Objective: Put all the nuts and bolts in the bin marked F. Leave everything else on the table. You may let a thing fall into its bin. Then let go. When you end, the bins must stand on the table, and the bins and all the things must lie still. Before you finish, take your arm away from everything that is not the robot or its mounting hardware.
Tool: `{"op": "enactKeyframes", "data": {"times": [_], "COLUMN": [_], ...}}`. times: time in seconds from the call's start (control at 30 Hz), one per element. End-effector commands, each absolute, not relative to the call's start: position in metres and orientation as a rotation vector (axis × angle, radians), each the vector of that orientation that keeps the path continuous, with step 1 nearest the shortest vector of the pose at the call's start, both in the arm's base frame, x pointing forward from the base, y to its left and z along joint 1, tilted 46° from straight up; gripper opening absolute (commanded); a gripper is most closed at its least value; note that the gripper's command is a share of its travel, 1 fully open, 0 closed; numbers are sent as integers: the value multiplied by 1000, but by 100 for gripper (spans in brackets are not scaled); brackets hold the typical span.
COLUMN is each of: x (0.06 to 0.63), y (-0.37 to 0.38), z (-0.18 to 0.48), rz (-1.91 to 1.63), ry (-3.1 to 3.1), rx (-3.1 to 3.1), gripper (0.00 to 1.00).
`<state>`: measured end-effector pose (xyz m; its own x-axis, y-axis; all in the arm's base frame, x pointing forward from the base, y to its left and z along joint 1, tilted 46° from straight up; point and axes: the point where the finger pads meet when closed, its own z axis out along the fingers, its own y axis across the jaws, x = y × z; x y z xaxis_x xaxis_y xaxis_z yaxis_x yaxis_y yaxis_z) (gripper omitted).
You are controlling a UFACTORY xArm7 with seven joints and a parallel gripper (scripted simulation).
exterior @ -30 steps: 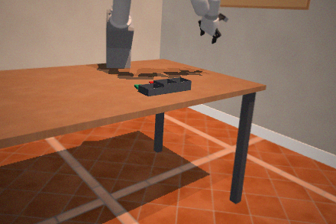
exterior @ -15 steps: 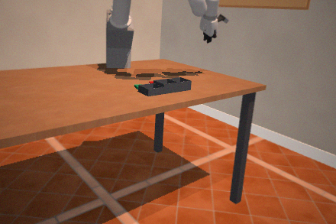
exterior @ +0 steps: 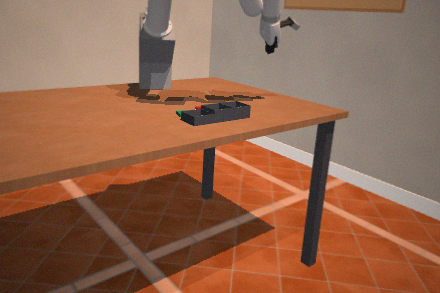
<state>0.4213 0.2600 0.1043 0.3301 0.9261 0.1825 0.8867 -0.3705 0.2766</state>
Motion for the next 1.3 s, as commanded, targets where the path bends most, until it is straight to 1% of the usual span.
{"op": "enactKeyframes", "data": {"times": [0.0,0.3,0.4,0.5,0.6,0.93,1.0,1.13,1.27], "x": [419,417,414,414,409,404,400,397,390], "y": [239,215,193,192,169,145,129,120,96], "z": [124,141,153,154,164,173,178,180,185], "rz": [528,574,618,618,660,701,735,739,775], "ry": [1528,1380,1228,1228,1072,913,771,751,588], "rx": [2535,2601,2654,2654,2695,2723,2737,2738,2741], "gripper": [7,7,7,7,7,7,7,7,7]}}
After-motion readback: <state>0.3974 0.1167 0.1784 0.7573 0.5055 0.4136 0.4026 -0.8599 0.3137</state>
